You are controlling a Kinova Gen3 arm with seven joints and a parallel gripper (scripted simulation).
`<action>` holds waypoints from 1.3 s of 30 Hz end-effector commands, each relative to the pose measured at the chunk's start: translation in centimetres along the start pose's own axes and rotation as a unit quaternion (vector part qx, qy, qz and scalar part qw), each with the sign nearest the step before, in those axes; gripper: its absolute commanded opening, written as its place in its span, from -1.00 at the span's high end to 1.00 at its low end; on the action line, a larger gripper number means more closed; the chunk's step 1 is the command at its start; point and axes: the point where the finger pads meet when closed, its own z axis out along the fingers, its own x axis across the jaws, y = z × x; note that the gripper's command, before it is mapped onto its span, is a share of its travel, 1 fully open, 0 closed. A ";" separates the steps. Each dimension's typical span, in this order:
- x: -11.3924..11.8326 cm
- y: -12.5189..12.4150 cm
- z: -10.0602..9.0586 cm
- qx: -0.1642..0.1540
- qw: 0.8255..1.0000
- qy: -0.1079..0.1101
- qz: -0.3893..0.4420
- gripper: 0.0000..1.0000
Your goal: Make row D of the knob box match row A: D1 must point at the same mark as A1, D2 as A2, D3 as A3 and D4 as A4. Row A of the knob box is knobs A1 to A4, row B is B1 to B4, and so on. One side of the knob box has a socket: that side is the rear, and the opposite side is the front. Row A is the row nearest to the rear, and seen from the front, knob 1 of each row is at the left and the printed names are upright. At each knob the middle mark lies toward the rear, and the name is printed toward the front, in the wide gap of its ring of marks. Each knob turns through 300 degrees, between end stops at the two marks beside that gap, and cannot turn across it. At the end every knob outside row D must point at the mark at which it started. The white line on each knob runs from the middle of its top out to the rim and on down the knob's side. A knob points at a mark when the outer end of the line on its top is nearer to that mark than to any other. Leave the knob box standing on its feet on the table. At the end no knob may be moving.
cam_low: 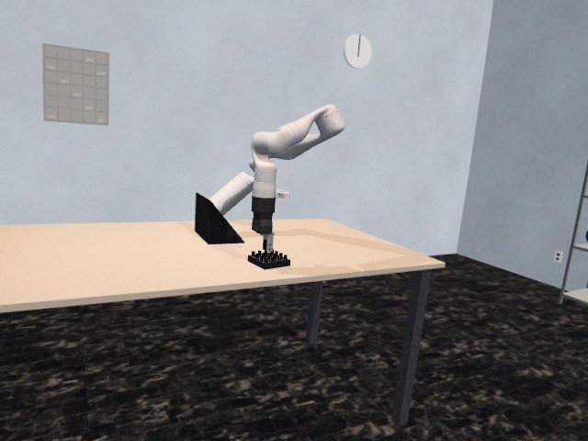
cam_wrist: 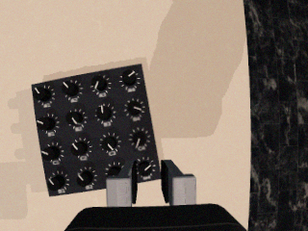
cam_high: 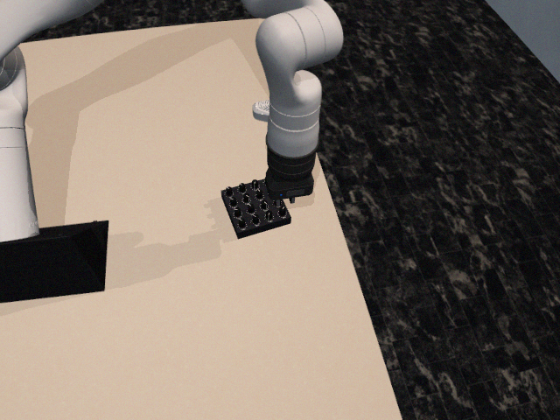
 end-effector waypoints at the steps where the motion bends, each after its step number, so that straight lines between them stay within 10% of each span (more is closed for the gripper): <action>1: -0.1 0.0 -0.4 0.000 1.000 -0.001 0.003 0.07; 9: -0.1 0.0 -0.4 0.000 1.000 -0.001 0.003 0.07; 10: -0.1 0.0 -0.4 0.000 1.000 -0.001 0.003 -1.00; 39: -0.1 0.1 -12.2 -0.003 1.000 -0.002 0.007 -1.00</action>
